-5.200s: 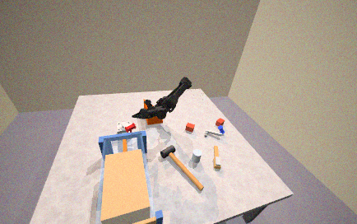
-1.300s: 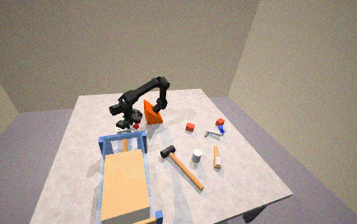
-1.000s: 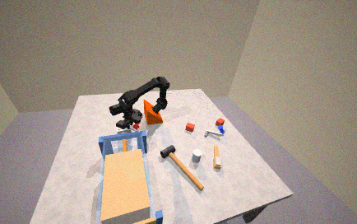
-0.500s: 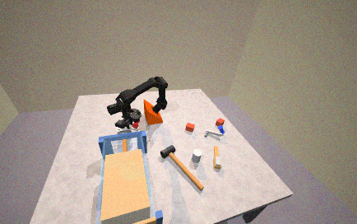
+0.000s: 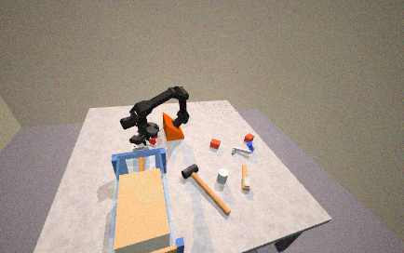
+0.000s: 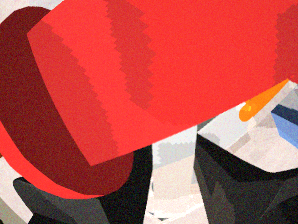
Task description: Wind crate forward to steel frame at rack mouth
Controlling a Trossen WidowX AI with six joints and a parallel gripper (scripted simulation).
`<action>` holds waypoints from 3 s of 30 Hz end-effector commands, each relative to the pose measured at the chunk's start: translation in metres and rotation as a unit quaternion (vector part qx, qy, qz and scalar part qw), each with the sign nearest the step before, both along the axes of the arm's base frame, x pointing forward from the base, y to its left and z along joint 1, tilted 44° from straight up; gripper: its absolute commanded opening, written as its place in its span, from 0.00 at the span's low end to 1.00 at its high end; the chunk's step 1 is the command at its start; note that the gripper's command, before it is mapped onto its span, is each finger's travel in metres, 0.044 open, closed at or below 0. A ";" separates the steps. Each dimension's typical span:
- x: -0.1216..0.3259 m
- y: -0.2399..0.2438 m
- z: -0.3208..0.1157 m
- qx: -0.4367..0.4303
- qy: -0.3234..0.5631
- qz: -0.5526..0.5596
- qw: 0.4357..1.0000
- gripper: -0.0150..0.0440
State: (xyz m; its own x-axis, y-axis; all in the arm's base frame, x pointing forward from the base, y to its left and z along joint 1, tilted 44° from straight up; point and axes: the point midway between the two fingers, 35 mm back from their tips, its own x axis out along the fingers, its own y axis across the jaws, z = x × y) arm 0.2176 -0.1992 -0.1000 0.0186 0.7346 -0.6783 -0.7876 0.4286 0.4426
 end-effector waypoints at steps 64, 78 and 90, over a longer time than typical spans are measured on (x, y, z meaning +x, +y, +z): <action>0.002 0.008 -0.014 -0.001 0.037 -0.039 0.999 0.25; -0.002 0.010 -0.012 0.000 0.005 -0.005 1.000 0.25; 0.000 0.009 -0.013 0.000 0.020 -0.021 1.000 0.25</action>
State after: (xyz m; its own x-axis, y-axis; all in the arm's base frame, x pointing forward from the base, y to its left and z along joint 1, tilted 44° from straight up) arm 0.2171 -0.1926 -0.1097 0.0286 0.7334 -0.6792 -0.7629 0.4551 0.4593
